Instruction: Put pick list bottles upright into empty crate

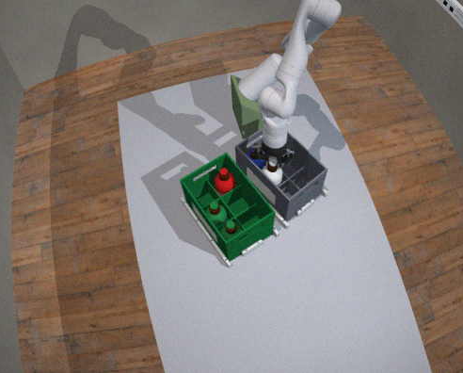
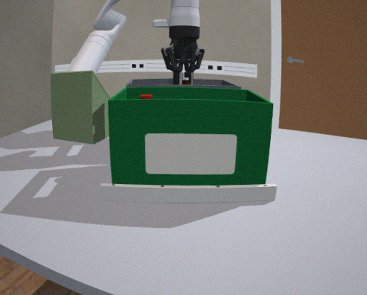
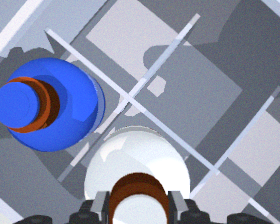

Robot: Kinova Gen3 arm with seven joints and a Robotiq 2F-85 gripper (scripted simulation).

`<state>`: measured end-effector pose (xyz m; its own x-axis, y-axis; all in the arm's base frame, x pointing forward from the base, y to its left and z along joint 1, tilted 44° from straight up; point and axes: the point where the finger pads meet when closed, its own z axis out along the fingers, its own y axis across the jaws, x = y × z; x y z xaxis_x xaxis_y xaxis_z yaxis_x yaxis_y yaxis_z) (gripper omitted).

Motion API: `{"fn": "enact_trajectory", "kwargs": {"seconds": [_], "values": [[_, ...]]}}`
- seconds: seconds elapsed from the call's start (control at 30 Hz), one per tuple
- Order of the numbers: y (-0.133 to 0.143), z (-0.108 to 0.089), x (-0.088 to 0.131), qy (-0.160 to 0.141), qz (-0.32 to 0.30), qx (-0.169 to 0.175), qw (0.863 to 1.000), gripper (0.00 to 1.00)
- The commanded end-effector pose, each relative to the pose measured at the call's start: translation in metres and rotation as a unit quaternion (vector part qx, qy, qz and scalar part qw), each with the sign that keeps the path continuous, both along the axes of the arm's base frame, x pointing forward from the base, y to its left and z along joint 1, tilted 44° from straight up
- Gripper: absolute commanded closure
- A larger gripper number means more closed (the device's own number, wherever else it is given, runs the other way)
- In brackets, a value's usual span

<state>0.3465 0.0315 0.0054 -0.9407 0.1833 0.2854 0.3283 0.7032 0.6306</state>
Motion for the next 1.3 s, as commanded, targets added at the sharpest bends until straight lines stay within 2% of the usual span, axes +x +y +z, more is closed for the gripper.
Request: {"fn": "enact_trajectory", "kwargs": {"seconds": [0.0, 1.27], "values": [[0.000, -0.001, 0.000, -0.001, -0.001, -0.001, 1.000, 0.90], [0.012, -0.013, -0.001, -0.001, -0.001, 0.000, 1.000, 0.90]]}}
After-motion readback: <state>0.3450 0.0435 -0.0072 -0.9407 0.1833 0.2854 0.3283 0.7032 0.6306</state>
